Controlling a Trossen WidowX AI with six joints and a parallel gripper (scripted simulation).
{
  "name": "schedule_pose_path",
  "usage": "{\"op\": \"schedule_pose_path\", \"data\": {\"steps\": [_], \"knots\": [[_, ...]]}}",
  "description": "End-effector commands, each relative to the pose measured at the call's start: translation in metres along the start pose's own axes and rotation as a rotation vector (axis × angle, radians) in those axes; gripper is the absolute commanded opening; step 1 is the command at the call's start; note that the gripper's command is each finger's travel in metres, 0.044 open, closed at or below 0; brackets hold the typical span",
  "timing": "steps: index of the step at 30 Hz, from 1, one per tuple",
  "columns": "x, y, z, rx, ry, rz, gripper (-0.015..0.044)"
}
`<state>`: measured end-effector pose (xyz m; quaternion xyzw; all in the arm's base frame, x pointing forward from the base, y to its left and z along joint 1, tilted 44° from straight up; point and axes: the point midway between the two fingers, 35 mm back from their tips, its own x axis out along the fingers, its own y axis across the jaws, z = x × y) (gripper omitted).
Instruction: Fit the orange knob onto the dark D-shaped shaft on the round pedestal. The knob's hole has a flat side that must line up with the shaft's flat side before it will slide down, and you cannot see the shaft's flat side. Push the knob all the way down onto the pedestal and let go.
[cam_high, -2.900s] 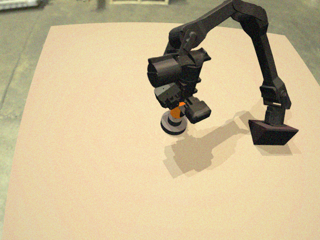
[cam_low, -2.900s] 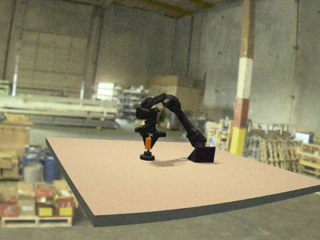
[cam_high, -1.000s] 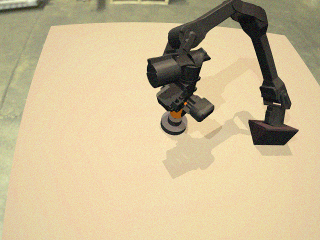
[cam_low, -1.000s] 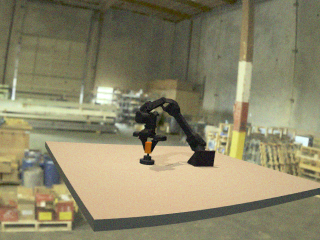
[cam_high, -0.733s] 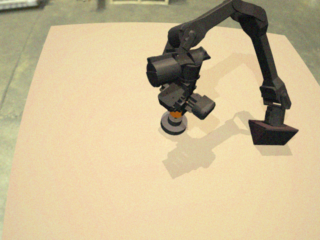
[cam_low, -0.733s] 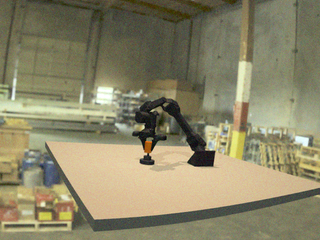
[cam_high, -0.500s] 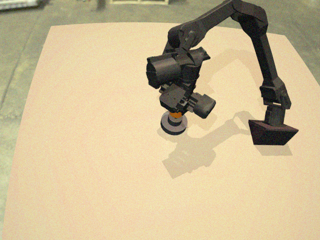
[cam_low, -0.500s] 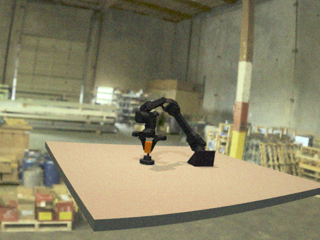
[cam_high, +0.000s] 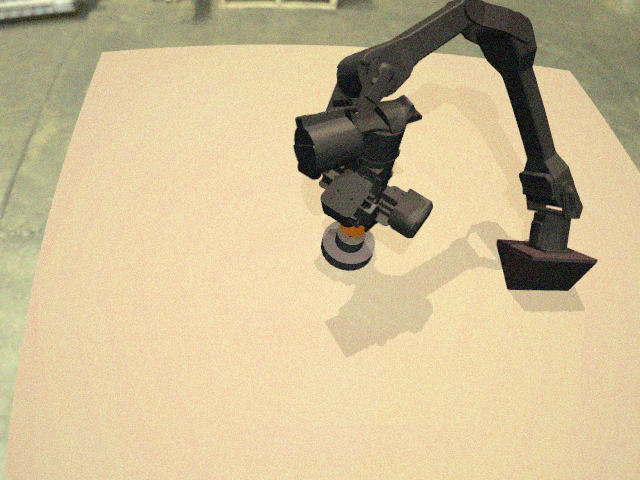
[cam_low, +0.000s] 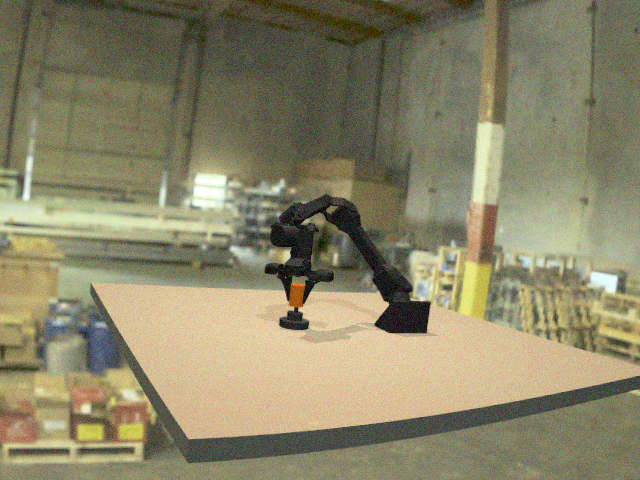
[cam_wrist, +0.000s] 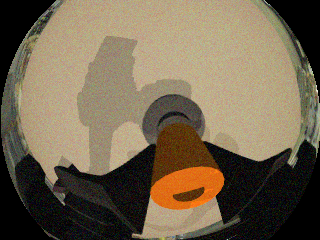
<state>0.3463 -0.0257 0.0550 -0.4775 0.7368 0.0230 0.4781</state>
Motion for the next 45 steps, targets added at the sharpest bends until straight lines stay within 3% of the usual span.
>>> {"op": "schedule_pose_path", "data": {"steps": [1,20,28,45], "knots": [[0.0007,-0.0004,0.0004,-0.003,0.001,-0.002,0.0000],[-0.0041,-0.0014,0.0000,-0.003,0.001,-0.002,0.0000],[-0.0026,-0.0017,0.0006,-0.213,0.001,-0.002,0.0000],[0.0005,0.0005,-0.0003,-0.213,0.001,-0.002,0.0000]]}}
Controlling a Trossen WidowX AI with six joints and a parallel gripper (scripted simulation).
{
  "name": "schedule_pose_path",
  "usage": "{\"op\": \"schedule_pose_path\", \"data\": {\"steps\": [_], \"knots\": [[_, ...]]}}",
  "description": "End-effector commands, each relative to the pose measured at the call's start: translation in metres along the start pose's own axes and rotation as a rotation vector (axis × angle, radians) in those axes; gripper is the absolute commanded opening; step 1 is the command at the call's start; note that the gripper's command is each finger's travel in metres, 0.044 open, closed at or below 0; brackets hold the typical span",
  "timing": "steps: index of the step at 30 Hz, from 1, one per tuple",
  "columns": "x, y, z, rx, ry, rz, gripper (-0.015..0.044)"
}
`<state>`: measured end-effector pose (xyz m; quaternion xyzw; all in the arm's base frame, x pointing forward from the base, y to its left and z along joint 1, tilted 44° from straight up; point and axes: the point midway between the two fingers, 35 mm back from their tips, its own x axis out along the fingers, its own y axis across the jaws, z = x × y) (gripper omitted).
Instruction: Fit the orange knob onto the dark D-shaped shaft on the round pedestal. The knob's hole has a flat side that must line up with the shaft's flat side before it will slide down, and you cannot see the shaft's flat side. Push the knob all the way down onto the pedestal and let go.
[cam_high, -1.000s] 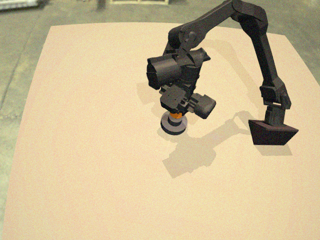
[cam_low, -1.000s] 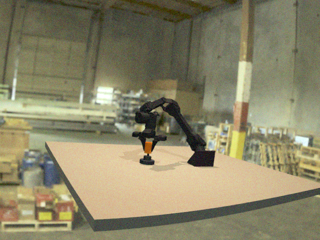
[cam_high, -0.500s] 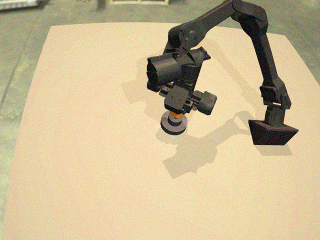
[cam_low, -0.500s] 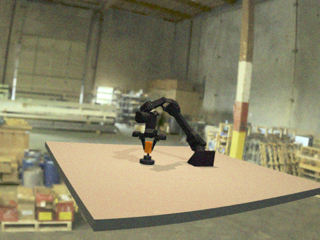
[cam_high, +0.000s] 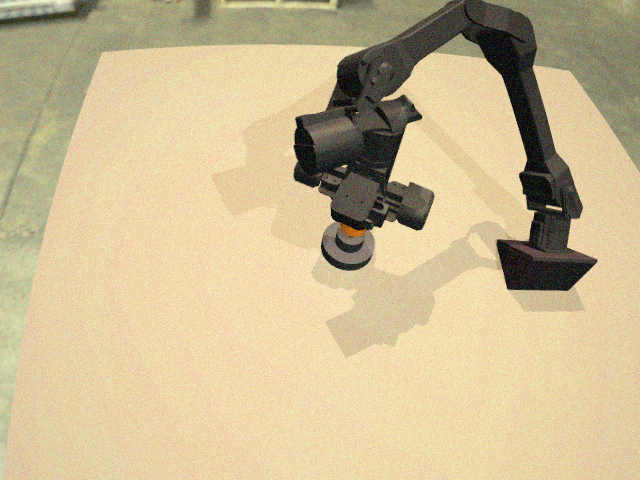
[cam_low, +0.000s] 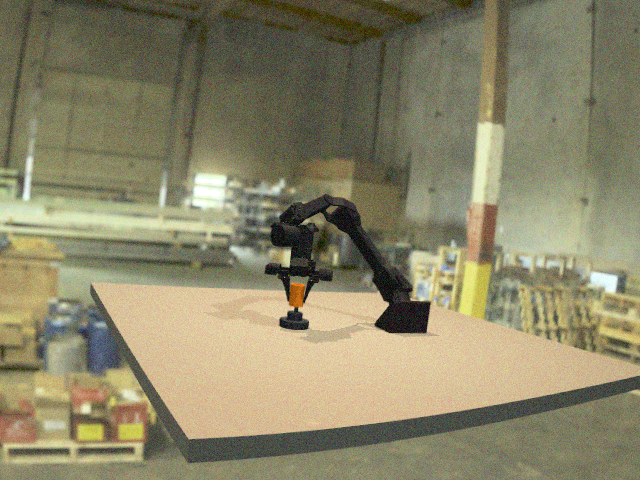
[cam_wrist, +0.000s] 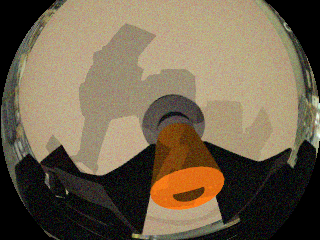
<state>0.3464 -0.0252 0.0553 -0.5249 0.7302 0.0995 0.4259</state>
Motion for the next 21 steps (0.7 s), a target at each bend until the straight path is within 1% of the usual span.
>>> {"op": "schedule_pose_path", "data": {"steps": [1,21], "knots": [[0.0012,0.0004,-0.0004,-0.004,0.001,-0.001,0.0000],[-0.0036,-0.0017,0.0009,-0.004,0.001,-0.001,0.0000]]}}
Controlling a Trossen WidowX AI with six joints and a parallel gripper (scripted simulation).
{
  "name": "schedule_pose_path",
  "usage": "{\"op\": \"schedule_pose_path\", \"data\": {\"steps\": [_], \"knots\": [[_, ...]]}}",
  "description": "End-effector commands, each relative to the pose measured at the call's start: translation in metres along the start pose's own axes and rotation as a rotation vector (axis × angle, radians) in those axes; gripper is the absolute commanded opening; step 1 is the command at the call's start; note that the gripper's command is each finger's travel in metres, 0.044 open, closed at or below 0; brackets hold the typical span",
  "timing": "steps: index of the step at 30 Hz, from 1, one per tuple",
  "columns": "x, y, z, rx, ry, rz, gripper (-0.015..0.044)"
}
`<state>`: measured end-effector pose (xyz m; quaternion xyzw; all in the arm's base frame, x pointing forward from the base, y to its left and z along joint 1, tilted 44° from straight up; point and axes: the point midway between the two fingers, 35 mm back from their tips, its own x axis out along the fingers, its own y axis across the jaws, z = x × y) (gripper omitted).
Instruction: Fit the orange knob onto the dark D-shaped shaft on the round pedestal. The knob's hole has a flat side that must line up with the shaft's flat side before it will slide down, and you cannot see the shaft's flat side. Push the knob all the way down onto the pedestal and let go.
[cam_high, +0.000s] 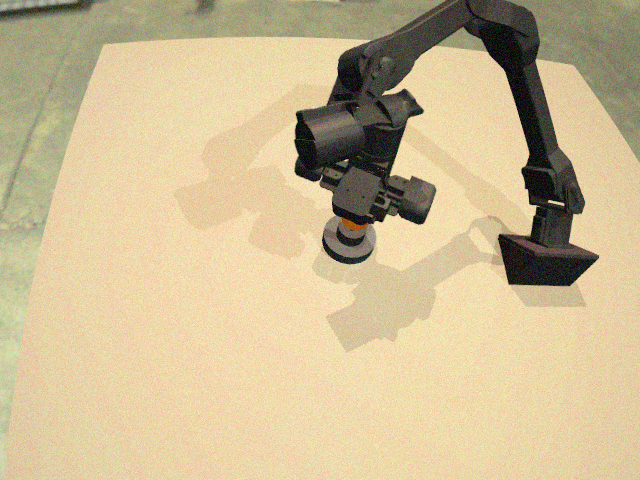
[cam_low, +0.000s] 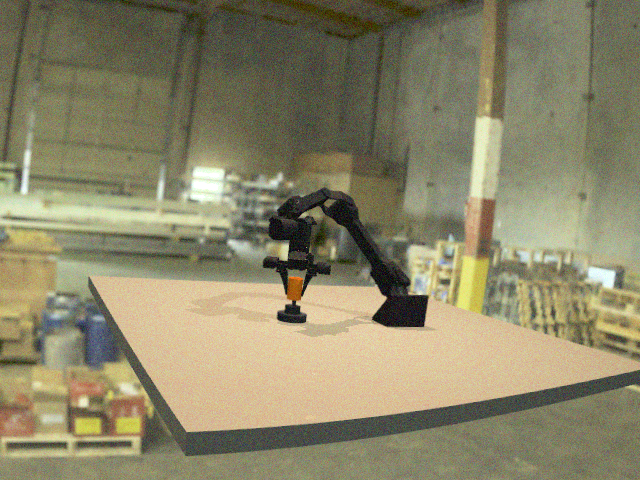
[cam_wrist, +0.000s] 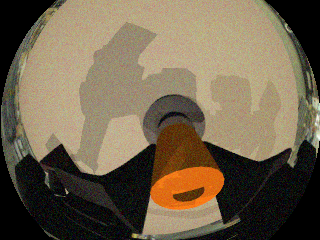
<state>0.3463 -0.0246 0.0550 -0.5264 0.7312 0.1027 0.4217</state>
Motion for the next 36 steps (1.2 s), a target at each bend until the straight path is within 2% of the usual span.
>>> {"op": "schedule_pose_path", "data": {"steps": [1,9,36], "knots": [[-0.0034,-0.0021,0.0004,-0.003,-0.003,-0.003,0.0000],[-0.0019,-0.0027,0.0001,-0.204,-0.002,-0.004,0.0000],[0.0010,-0.0011,0.0004,-0.204,-0.002,-0.004,0.0000]]}}
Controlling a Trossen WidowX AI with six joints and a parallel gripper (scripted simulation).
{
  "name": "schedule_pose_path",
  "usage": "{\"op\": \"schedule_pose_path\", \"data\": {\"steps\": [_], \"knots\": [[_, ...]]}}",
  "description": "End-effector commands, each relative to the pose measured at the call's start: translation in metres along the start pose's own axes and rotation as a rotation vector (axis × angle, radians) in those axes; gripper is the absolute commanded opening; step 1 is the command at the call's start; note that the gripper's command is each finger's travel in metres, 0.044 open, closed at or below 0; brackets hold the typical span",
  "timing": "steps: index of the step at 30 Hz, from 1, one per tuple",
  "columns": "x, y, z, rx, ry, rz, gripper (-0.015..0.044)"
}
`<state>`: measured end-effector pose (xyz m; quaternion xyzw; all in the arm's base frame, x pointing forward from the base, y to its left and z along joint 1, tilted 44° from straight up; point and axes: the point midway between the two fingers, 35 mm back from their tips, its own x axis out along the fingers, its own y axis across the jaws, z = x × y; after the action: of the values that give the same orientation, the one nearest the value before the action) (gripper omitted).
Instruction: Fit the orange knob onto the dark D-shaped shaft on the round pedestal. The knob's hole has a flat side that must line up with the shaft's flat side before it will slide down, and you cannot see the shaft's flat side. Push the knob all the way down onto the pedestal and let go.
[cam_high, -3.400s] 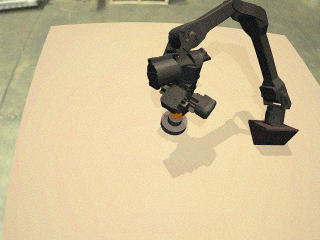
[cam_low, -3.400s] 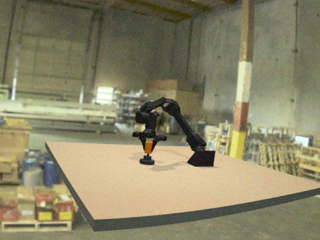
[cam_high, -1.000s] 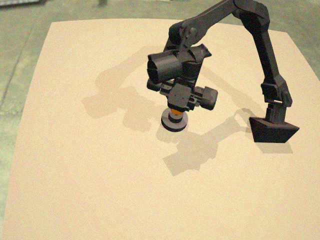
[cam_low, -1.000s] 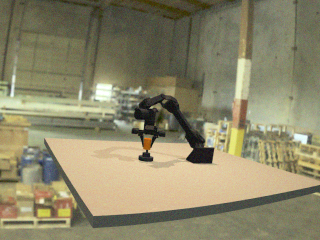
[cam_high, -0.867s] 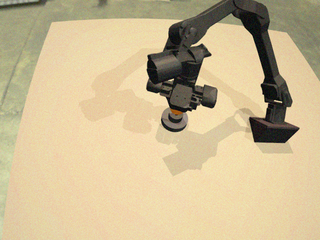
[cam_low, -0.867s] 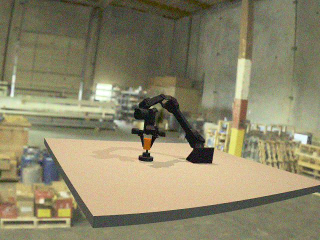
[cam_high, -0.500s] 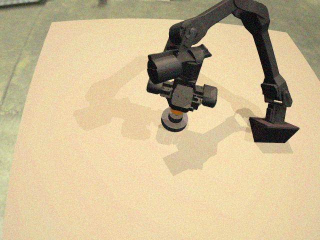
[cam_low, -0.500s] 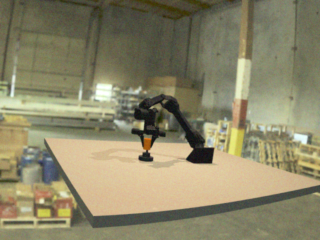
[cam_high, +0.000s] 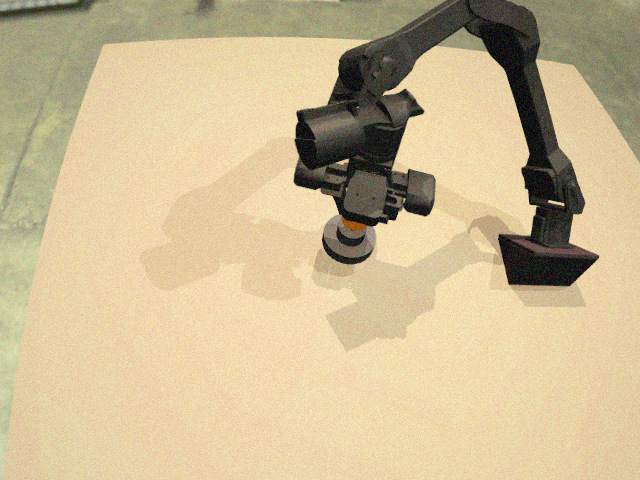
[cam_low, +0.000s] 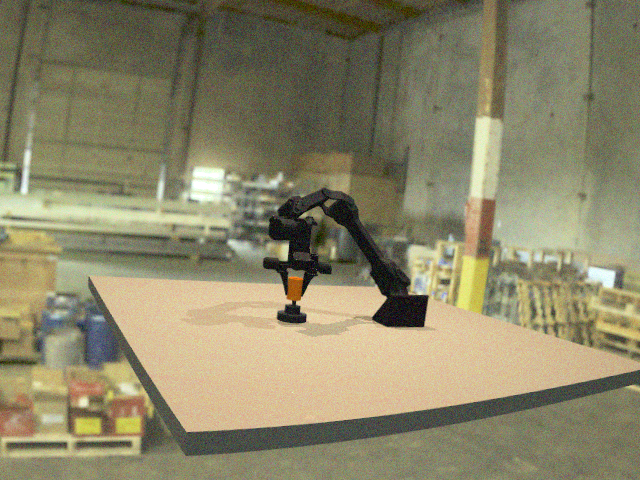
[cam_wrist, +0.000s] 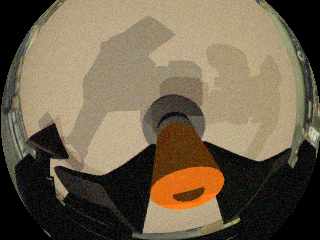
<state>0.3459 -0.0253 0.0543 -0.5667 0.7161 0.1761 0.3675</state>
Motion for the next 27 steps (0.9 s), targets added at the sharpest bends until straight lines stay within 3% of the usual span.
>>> {"op": "schedule_pose_path", "data": {"steps": [1,14,21,27], "knots": [[0.0000,-0.0016,0.0004,-0.002,0.000,-0.002,0.0000],[-0.0043,-0.0016,-0.0014,-0.002,0.000,-0.002,0.0000],[-0.0032,-0.0018,-0.0007,-0.201,0.001,-0.002,0.0000],[-0.0012,-0.0009,0.0002,-0.211,0.001,-0.002,0.0000]]}}
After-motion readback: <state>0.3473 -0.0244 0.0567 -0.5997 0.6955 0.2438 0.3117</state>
